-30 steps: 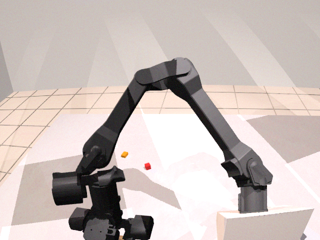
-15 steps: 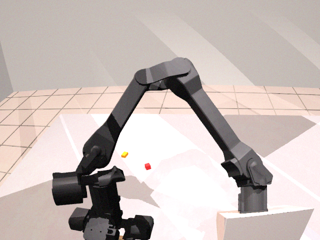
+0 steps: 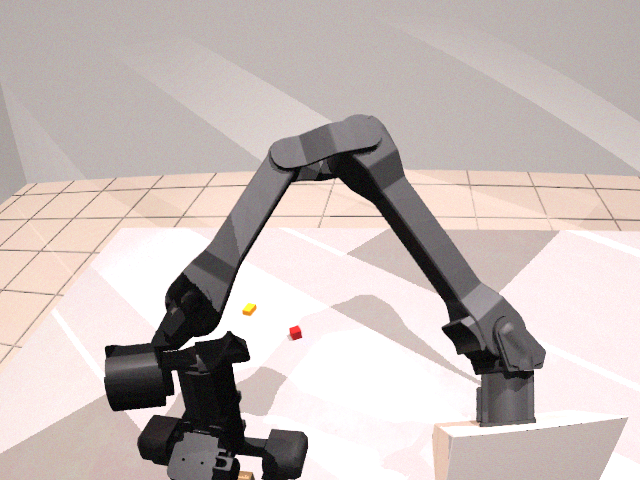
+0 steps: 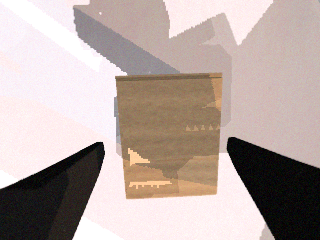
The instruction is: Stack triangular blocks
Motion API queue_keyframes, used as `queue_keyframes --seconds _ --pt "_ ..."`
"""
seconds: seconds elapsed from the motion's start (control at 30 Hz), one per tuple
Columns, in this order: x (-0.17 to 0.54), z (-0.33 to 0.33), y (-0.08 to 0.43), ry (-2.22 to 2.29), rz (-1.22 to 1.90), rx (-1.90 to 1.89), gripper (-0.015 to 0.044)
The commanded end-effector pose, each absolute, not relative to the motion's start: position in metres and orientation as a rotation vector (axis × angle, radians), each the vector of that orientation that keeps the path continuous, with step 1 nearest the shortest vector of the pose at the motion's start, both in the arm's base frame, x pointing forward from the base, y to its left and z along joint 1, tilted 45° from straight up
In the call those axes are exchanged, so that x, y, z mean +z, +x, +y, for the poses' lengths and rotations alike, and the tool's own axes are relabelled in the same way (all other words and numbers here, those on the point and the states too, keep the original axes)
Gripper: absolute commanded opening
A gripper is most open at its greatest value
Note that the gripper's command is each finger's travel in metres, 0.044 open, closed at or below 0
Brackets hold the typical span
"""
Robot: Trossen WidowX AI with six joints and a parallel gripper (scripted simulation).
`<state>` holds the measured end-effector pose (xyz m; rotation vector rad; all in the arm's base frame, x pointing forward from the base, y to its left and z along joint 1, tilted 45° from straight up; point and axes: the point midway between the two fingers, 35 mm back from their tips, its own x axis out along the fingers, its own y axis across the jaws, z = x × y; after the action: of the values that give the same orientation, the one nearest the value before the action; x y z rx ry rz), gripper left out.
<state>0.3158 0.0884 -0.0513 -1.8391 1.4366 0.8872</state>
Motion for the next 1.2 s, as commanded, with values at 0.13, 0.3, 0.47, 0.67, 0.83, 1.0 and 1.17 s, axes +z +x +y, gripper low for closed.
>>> queue_keyframes --seconds 0.13,0.3,0.47,0.67,0.83,1.0,1.17 --pt "0.018 0.138 0.304 -1.835 1.430 0.889 0.0440" --pt "0.038 0.149 0.297 -1.835 1.431 0.888 0.0440" --pt "0.032 0.147 0.299 -1.845 1.421 0.888 0.0440" --pt "0.032 0.147 0.299 -1.845 1.421 0.888 0.0440" --pt "0.032 0.147 0.299 -1.845 1.421 0.888 0.0440" --pt "0.032 0.147 0.299 -1.845 1.421 0.888 0.0440" --pt "0.032 0.147 0.299 -1.845 1.421 0.888 0.0440"
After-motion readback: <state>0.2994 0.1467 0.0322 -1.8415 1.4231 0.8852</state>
